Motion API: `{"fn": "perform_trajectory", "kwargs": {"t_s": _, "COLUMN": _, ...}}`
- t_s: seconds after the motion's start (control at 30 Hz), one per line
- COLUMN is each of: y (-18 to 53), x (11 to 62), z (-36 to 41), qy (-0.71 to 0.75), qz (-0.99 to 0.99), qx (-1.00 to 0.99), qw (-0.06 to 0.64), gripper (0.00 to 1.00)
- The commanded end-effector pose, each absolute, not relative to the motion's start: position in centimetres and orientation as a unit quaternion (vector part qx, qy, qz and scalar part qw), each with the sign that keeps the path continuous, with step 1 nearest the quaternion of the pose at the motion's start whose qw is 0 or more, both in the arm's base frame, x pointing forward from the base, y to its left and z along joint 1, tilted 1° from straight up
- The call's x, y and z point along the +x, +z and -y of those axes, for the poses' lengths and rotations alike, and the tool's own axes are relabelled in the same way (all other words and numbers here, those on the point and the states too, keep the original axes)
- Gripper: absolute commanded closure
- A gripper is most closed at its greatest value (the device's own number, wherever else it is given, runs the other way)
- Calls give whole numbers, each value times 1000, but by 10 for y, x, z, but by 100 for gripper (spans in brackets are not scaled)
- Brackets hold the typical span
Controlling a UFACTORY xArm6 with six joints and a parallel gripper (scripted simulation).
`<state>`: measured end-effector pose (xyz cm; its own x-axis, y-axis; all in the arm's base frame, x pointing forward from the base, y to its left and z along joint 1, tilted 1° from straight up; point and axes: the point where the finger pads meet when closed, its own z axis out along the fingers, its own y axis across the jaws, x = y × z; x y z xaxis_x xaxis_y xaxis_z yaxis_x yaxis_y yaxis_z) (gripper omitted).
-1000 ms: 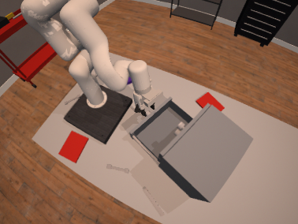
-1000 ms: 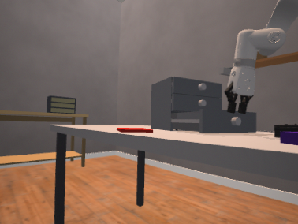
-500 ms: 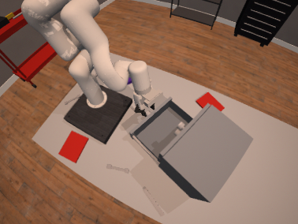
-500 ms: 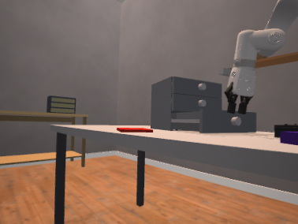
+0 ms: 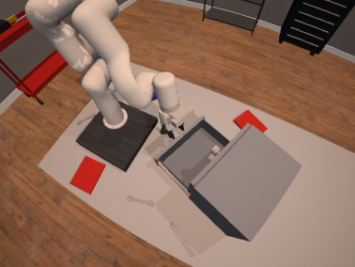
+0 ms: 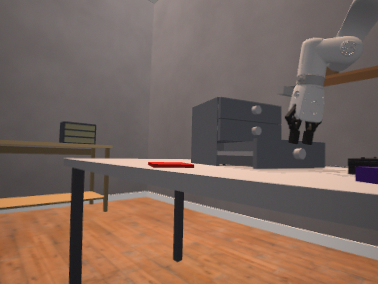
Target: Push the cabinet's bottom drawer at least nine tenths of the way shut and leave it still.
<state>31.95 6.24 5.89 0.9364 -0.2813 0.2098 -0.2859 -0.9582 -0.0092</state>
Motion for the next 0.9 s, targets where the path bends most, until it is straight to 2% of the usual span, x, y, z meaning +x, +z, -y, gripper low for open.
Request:
{"fn": "perform_trajectory", "kwargs": {"t_s": 0.0, "y": 60, "x": 320, "z": -63, "qy": 107, "qz": 144, "qx": 984, "qw": 10, "gripper": 40}}
{"fn": "perform_trajectory", "kwargs": {"t_s": 0.87, "y": 56, "x": 320, "z": -63, "qy": 107, "qz": 144, "qx": 984, "qw": 10, "gripper": 40}}
